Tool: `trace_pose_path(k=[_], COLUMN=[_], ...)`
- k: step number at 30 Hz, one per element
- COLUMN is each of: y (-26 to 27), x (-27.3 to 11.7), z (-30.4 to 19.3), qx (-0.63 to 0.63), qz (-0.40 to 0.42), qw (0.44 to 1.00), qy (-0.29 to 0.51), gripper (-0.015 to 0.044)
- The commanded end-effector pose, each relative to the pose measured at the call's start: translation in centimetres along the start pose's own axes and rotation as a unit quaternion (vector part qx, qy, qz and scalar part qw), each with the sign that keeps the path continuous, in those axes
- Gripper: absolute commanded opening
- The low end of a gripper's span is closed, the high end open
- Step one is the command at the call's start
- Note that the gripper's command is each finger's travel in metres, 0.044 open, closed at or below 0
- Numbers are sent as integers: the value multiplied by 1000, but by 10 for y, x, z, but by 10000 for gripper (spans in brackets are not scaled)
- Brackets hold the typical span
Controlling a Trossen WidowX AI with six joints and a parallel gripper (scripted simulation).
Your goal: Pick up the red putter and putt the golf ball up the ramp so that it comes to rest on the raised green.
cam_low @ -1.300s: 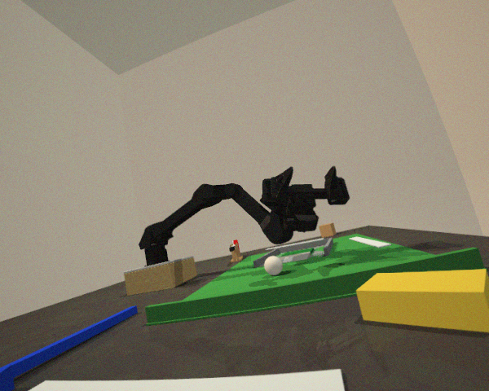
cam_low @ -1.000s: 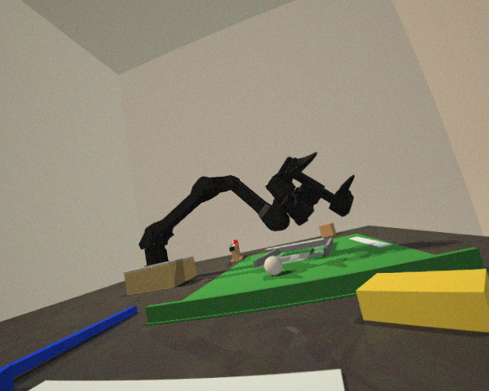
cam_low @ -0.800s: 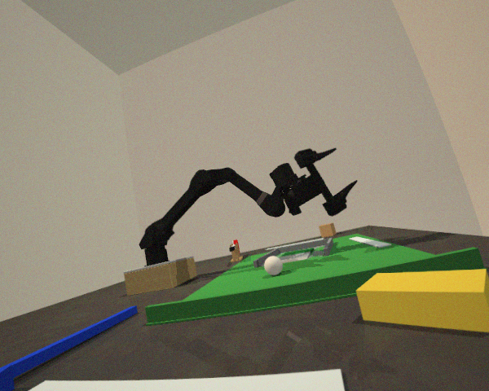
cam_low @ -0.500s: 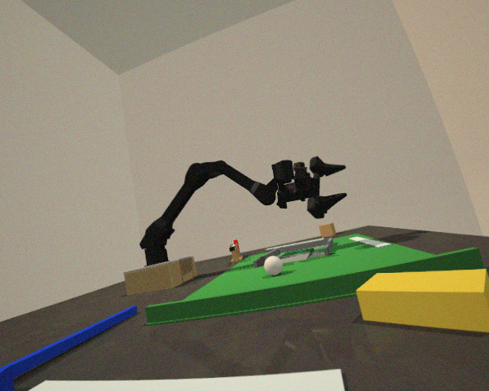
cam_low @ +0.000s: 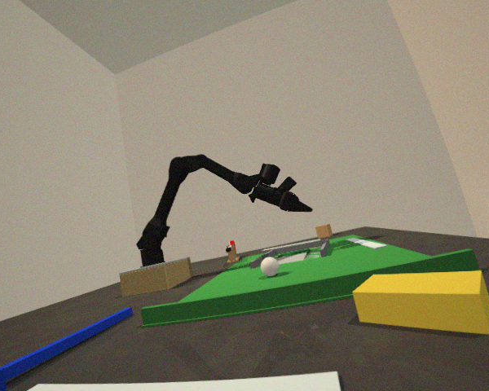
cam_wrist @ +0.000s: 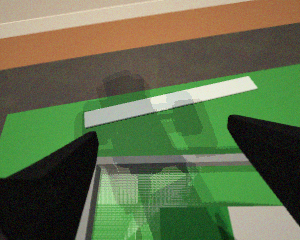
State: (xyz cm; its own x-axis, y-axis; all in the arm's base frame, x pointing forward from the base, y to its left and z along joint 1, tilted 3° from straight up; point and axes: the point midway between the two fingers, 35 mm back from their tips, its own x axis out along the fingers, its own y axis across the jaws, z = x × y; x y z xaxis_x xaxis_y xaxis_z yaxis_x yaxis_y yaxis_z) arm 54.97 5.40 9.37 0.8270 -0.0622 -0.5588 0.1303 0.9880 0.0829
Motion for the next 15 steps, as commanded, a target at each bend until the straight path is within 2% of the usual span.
trace_pose_path(k=[1,8,15], y=[34,58,66], x=[-46,-111,-191], z=[-52,-112,-171], qx=[-211,-414,-576], qz=[83,201,347], qw=[969,868,706], qy=[103,183,223], gripper=[440,440,440])
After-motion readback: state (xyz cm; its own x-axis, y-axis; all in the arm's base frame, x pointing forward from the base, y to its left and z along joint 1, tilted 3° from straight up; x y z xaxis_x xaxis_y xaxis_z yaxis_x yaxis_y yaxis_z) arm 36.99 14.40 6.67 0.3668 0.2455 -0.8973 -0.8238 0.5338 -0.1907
